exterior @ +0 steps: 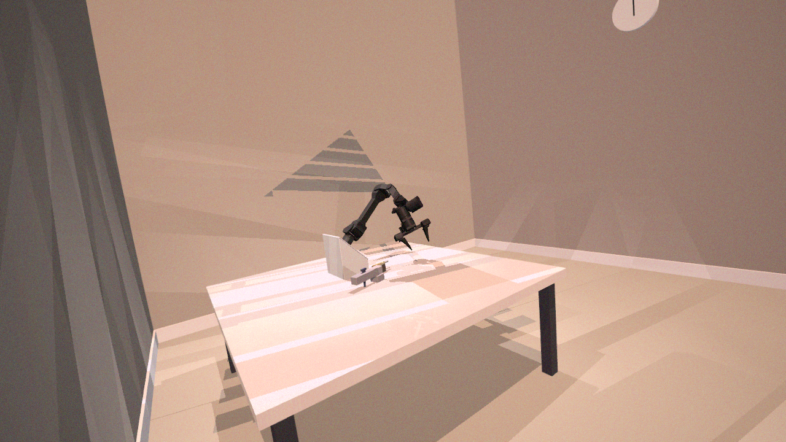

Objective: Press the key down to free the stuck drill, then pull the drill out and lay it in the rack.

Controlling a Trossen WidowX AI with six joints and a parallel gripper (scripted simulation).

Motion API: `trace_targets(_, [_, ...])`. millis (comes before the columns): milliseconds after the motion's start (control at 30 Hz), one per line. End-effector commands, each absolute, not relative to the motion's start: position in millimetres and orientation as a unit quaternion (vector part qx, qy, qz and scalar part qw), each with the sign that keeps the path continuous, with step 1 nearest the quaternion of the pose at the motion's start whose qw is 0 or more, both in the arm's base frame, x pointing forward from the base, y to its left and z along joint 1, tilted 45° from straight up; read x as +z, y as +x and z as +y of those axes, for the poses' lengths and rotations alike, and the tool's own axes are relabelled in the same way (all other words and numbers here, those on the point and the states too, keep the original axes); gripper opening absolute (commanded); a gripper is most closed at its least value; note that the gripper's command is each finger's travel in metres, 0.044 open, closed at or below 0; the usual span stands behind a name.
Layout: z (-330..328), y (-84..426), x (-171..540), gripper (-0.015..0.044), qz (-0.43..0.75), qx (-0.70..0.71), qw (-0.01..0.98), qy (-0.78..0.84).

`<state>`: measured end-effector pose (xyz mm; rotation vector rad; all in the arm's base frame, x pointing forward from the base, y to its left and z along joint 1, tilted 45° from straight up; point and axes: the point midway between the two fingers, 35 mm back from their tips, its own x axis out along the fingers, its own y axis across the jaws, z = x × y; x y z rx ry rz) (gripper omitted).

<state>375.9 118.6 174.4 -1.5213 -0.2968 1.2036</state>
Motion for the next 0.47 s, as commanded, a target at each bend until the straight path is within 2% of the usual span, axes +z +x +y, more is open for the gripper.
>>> trace_targets(0, [107.2, 430.7, 201.8, 0.044, -0.193, 0.44, 0.513, -0.711])
trace_targets(233, [78.0, 530.5, 248.7, 0.044, -0.31, 0.271, 0.375, -0.83])
trace_targets(433, [45.5, 594.5, 277.2, 0.044, -0.368, 0.108, 0.217, -0.897])
